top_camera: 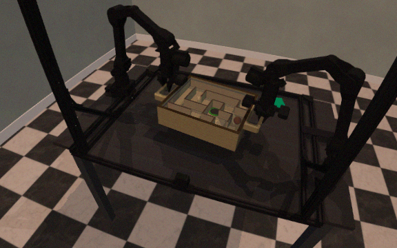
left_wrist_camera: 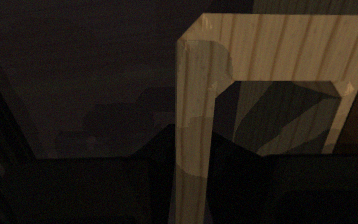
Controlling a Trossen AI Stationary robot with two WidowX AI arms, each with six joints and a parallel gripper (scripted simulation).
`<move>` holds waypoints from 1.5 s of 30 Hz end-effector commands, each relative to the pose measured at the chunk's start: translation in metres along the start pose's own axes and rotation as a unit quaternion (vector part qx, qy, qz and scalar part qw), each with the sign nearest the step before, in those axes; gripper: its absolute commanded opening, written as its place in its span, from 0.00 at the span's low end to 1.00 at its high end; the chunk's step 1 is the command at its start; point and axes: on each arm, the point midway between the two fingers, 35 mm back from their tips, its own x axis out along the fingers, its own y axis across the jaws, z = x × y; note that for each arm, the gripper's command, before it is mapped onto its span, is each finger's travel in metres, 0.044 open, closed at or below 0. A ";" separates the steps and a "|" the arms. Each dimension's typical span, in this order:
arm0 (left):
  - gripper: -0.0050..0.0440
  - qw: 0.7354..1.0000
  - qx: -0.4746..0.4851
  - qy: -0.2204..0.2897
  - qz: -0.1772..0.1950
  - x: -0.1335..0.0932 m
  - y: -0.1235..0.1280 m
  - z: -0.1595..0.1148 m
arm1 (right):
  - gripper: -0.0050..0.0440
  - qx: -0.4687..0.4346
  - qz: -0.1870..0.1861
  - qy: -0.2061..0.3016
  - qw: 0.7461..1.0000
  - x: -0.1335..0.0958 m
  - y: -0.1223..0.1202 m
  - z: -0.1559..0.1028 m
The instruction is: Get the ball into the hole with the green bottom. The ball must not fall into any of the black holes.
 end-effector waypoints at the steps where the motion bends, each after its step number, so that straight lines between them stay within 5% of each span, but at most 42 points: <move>1: 0.14 1.000 0.000 -0.007 -0.003 0.000 -0.001 -0.001 | 0.14 0.000 0.002 0.008 1.000 -0.002 0.001 0.001; 11: 0.14 1.000 -0.001 -0.028 -0.011 0.003 -0.001 -0.003 | 0.14 -0.001 0.010 0.029 1.000 -0.007 0.001 0.003; 31: 0.14 1.000 0.000 0.006 0.011 -0.006 -0.002 0.000 | 0.14 0.000 -0.012 -0.005 1.000 0.005 0.002 0.000; 45: 0.14 1.000 0.000 0.005 -0.023 0.009 0.000 0.000 | 0.14 0.000 0.022 -0.004 1.000 -0.011 -0.001 0.000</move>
